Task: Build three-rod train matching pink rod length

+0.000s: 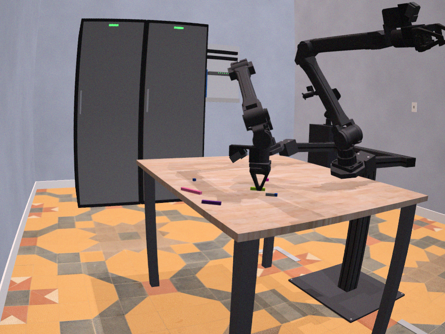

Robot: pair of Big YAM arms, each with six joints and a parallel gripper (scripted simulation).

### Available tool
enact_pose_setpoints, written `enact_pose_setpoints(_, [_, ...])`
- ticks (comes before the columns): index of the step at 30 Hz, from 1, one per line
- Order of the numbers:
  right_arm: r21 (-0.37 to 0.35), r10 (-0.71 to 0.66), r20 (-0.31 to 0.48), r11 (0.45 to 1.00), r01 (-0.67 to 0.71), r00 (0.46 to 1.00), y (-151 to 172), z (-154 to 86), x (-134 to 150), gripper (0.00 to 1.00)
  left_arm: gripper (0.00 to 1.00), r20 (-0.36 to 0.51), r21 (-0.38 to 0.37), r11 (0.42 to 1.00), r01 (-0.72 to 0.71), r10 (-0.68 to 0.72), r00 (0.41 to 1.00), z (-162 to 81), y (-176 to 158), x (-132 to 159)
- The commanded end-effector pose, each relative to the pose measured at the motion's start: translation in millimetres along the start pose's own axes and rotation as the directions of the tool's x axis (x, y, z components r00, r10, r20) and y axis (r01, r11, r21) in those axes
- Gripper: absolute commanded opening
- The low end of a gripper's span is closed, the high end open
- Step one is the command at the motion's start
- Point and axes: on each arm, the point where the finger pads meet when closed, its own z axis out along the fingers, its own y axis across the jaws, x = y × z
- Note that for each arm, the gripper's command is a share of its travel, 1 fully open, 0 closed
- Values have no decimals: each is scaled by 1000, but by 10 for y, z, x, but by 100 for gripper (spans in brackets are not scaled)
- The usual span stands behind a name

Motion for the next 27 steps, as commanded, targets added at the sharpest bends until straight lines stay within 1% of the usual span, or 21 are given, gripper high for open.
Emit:
enact_pose_setpoints(1, [-24,-20,-6,1000,20,1000,48,-50,68,4,100,32,-17,1000,15,-15,999,-65,72,-108])
enact_pose_setpoints(5, [-5,-20,-3,1000,20,1000,20,90,67,4,100,32,-17,1000,15,-15,999,-65,72,-108])
enact_pose_setpoints(9, [4,-11,-2,1000,11,1000,-5,171,-1,4,100,32,-17,1000,15,-15,999,-65,72,-108])
enact_pose_setpoints(13, [-5,-3,-2,1000,3,1000,45,169,-33,4,100,32,-17,1000,15,-15,999,-65,72,-108])
enact_pose_setpoints(14, [-13,-14,-4,1000,14,1000,44,120,35,4,100,32,-17,1000,15,-15,999,-65,72,-108])
enact_pose_setpoints(20, [0,-13,-2,1000,13,1000,6,235,17,4,100,32,-17,1000,15,-15,999,-65,72,-108])
enact_pose_setpoints(23, [-15,-6,-4,1000,6,1000,57,164,-12,4,100,32,-17,1000,15,-15,999,-65,72,-108])
enact_pose_setpoints(27, [-19,-5,-4,1000,5,1000,72,150,-14,4,100,32,-17,1000,15,-15,999,-65,72,-108])
